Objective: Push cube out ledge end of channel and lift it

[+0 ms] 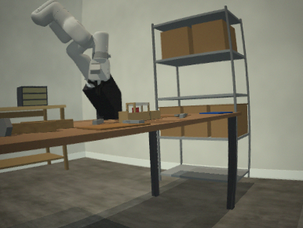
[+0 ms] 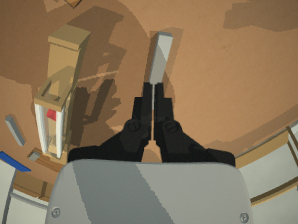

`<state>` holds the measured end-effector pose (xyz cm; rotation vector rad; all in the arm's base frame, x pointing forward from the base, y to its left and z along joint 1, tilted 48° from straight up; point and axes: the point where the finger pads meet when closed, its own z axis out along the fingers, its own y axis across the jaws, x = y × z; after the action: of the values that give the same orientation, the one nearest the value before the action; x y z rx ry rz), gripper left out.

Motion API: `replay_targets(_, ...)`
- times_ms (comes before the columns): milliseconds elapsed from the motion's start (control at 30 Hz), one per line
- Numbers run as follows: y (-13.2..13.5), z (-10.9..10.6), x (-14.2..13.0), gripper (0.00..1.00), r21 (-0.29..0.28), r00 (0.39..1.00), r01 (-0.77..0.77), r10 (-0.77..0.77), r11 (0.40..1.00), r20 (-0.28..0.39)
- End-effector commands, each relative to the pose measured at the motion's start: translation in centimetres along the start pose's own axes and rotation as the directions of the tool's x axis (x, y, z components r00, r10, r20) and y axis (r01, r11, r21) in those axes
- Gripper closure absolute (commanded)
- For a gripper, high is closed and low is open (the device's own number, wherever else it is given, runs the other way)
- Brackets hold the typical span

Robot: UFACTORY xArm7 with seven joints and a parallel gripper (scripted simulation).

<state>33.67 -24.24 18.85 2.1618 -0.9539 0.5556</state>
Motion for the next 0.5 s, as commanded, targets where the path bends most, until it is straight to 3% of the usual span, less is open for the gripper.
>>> replay_targets(0, 0.3, 0.3, -1.0, 1.00, 0.012, 0.999, -0.034, 0.034, 0.999, -0.010)
replay_targets(333, 0.3, 0.3, -1.0, 1.00, 0.012, 0.999, -0.034, 0.034, 0.999, -0.010)
replay_targets(400, 0.8, 0.8, -2.8, 1.00, 0.032, 0.996, -0.090, 0.090, 0.995, -0.017)
replay_targets(467, 0.8, 0.8, -2.8, 1.00, 0.032, 0.996, -0.090, 0.090, 0.995, -0.017)
